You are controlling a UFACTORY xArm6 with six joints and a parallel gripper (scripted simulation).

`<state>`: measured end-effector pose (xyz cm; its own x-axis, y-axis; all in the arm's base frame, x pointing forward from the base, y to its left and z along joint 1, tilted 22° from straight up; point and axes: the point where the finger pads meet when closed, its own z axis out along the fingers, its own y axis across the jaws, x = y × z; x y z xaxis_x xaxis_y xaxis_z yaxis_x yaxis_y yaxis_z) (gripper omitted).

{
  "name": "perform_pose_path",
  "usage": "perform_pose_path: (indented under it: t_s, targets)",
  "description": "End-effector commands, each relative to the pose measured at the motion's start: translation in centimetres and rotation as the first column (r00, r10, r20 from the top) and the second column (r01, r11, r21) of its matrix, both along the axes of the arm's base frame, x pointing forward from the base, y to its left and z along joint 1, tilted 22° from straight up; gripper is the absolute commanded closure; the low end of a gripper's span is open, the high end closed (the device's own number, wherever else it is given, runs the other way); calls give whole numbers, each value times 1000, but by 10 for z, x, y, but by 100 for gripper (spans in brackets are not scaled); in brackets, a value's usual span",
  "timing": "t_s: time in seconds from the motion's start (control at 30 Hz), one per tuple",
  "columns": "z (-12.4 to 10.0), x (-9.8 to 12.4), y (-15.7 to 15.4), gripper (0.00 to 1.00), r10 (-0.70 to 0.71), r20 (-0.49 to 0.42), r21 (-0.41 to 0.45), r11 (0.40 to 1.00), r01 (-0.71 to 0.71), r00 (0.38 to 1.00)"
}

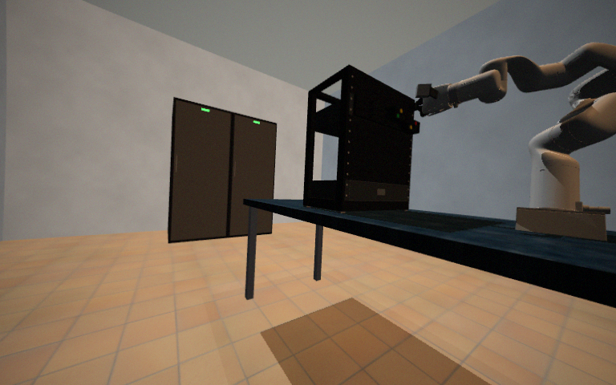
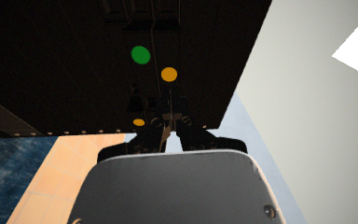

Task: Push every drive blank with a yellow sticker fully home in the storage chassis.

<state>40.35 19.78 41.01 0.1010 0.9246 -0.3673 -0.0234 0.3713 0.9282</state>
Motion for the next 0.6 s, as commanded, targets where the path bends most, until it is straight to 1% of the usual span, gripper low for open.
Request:
perform_pose_path:
  t_s: [0.0,0.57]
  targets:
    - [3,21,0,100,4,4,3,1000,-4,1000]
    - [3,24,0,100,4,4,3,1000,-4,1000]
